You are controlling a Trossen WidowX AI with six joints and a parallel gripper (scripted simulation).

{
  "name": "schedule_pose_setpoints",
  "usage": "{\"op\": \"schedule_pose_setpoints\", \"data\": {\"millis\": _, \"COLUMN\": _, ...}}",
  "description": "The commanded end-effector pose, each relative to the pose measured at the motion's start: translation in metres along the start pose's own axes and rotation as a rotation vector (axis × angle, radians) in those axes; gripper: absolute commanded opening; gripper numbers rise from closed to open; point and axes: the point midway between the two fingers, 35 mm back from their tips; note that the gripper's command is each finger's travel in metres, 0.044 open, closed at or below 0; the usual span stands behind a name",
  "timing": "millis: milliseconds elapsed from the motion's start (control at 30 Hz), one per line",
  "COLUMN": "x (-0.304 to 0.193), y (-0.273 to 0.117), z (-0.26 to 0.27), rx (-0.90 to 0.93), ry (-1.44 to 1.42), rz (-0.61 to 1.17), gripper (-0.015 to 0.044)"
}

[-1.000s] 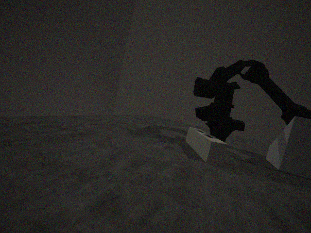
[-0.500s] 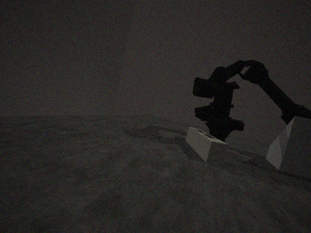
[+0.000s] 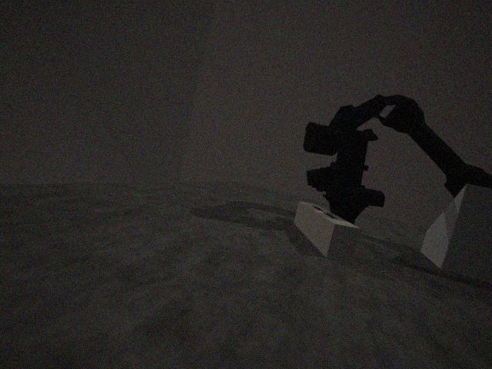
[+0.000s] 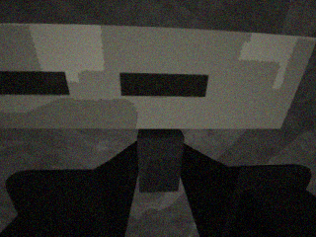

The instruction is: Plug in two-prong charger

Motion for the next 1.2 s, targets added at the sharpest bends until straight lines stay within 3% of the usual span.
{"op": "schedule_pose_setpoints", "data": {"millis": 0, "x": 0.0028, "y": -0.0013, "z": -0.0008, "rx": -0.001, "ry": -0.002, "rz": -0.004, "gripper": 0.0}}
{"op": "schedule_pose_setpoints", "data": {"millis": 1167, "x": 0.0086, "y": -0.0018, "z": -0.0004, "rx": -0.001, "ry": -0.001, "rz": -0.004, "gripper": 0.0}}
Point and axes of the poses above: the point midway between the two fingers, 35 mm back from their tips, its own y axis out along the fingers, its own z axis across the jaws, x = y × z, and after that the axes turned 7 degrees about y, right-handed
